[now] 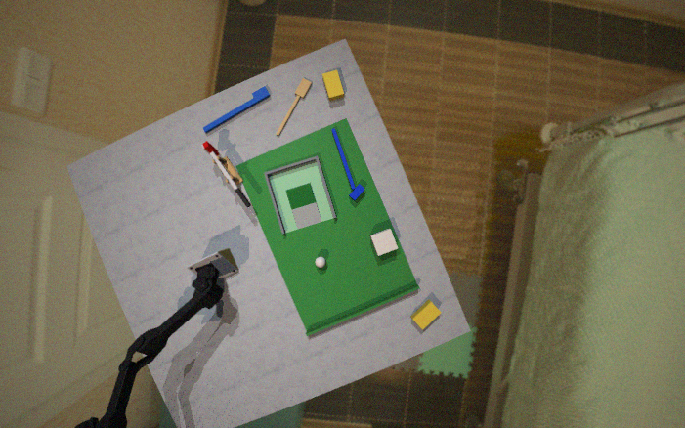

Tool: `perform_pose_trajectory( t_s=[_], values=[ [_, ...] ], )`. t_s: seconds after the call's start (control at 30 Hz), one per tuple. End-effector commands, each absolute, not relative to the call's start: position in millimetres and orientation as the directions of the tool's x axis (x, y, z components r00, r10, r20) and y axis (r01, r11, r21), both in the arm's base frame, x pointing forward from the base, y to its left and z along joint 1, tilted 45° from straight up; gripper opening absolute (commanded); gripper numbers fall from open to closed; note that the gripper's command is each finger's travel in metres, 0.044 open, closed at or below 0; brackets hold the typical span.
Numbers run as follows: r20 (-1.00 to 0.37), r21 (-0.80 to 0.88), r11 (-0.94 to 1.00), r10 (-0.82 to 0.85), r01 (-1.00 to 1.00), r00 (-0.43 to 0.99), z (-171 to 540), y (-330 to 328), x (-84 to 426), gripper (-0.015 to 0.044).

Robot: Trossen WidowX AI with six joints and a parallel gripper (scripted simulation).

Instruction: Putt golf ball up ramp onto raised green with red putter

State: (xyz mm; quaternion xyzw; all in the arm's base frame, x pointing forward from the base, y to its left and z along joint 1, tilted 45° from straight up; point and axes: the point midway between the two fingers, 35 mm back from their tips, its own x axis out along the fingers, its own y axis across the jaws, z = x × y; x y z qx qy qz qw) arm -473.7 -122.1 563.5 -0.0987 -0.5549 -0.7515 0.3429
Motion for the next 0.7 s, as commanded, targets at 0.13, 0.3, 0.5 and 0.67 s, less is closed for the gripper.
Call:
perform_pose_trajectory(
  t_s=[0.13, 0.3, 0.5, 0.67],
  values=[
    [0.621, 0.711, -0.096, -0.379, 0.696, -0.686, 591.9, -116.2, -442.0, 0.0440],
    [0.738, 0.599, -0.018, -0.374, 0.800, -0.561, 639.9, -116.8, -381.0, 0.0440],
    [0.826, 0.496, 0.019, -0.319, 0.868, -0.464, 667.1, -108.1, -329.5, 0.0440],
    [0.890, 0.382, 0.075, -0.297, 0.921, -0.345, 694.5, -101.2, -275.2, 0.0440]
  ],
)
